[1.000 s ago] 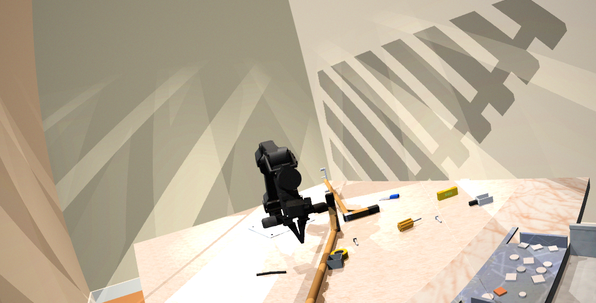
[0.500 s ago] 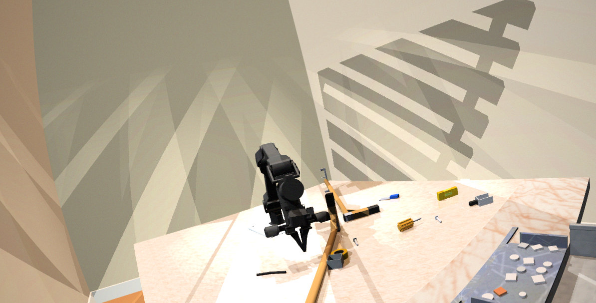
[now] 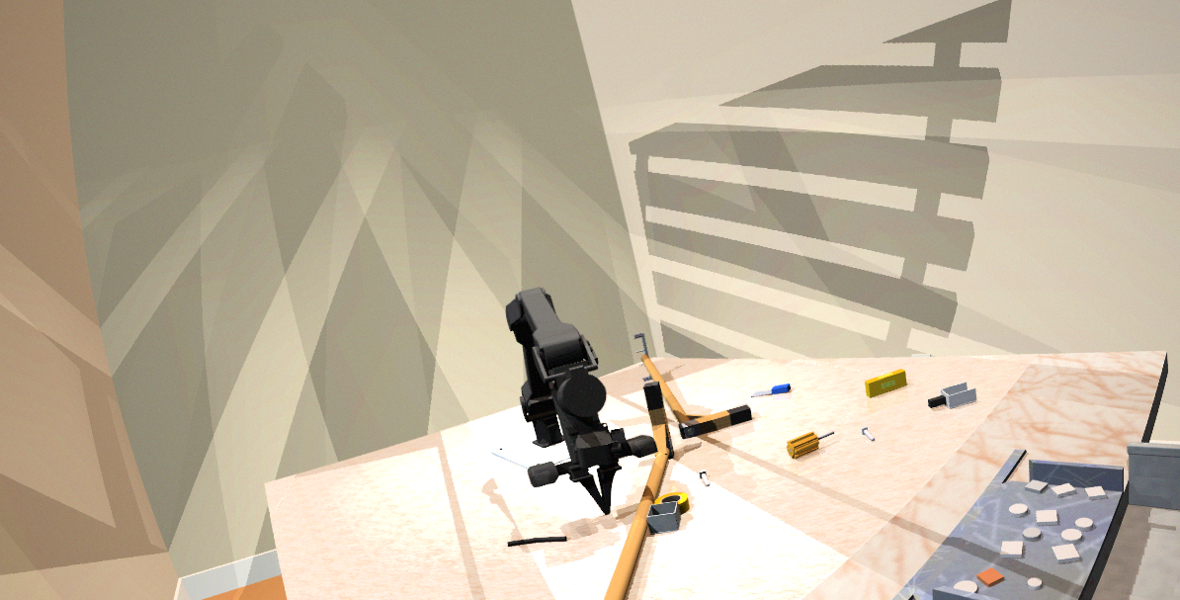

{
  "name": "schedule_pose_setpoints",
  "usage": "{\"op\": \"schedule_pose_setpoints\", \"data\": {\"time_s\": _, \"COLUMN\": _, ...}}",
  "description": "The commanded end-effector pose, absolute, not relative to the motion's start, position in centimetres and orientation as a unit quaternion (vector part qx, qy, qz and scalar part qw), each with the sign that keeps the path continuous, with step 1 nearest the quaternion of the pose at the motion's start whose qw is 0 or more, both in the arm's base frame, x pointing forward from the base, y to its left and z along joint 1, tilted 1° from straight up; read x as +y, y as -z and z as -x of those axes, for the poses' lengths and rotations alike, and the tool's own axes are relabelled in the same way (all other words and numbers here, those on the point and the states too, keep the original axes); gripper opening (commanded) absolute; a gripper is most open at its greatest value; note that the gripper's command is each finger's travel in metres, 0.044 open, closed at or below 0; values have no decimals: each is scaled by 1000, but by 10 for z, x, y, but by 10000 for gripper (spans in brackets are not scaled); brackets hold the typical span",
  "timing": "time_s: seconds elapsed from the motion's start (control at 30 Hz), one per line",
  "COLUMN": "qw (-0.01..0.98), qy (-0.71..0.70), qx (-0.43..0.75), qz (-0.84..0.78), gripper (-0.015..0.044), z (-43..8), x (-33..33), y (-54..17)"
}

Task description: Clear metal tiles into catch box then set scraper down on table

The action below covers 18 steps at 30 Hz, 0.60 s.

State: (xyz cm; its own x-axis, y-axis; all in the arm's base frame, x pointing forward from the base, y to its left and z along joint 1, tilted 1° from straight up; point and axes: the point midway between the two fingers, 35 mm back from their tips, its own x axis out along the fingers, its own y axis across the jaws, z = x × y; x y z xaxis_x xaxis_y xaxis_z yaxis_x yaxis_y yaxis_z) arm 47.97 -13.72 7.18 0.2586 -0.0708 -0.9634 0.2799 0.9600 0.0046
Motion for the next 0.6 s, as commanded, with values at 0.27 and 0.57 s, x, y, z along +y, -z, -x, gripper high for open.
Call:
{"op": "schedule_pose_setpoints", "data": {"time_s": 0.27, "qw": 789, "qy": 109, "qx": 598, "qz": -85, "gripper": 0, "z": -483, "x": -133, "y": -67}}
{"op": "schedule_pose_setpoints", "data": {"time_s": 0.57, "qw": 791, "qy": 109, "qx": 596, "qz": -85, "gripper": 0, "z": -490, "x": -127, "y": -68}}
